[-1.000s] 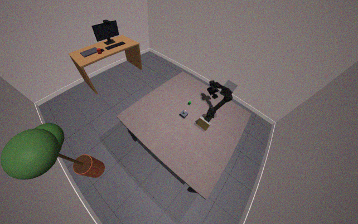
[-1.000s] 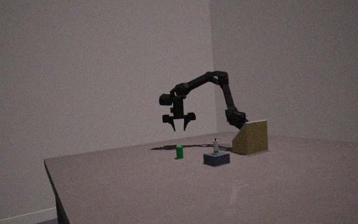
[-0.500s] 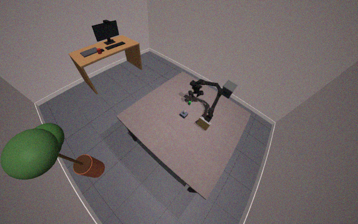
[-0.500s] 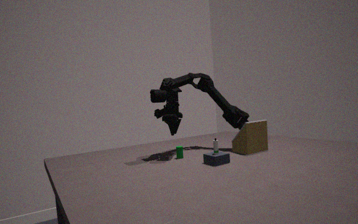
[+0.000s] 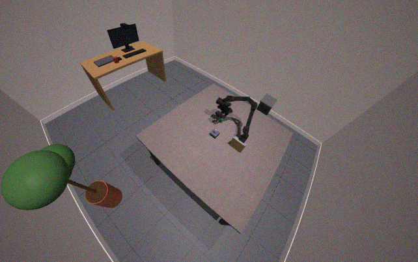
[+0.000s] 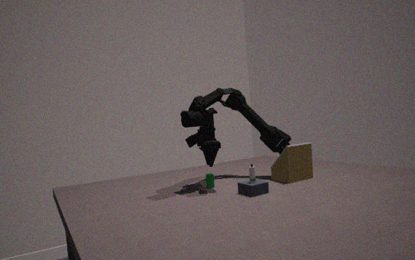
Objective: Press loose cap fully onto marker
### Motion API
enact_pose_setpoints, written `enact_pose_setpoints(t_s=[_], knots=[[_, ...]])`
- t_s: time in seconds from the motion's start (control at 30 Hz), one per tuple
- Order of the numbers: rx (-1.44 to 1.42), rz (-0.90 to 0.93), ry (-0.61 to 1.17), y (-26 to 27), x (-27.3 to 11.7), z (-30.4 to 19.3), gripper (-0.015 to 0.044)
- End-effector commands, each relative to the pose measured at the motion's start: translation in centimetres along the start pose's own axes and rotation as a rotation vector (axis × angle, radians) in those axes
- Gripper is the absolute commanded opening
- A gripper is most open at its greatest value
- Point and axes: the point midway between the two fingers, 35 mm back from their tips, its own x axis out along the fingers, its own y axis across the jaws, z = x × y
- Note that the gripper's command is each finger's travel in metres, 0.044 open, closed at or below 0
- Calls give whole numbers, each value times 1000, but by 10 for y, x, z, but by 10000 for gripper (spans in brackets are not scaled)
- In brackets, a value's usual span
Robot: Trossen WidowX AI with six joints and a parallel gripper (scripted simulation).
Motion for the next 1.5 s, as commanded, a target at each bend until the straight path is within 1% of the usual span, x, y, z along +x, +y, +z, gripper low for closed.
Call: enact_pose_setpoints(t_s=[0.0,0.07,1.33,1.47], knots=[[-7,-2,-7,1,7,1,253],[-7,-2,-7,1,16,1,253],[-6,-4,-8,1,69,2,253],[-6,-4,-8,1,69,2,148]])
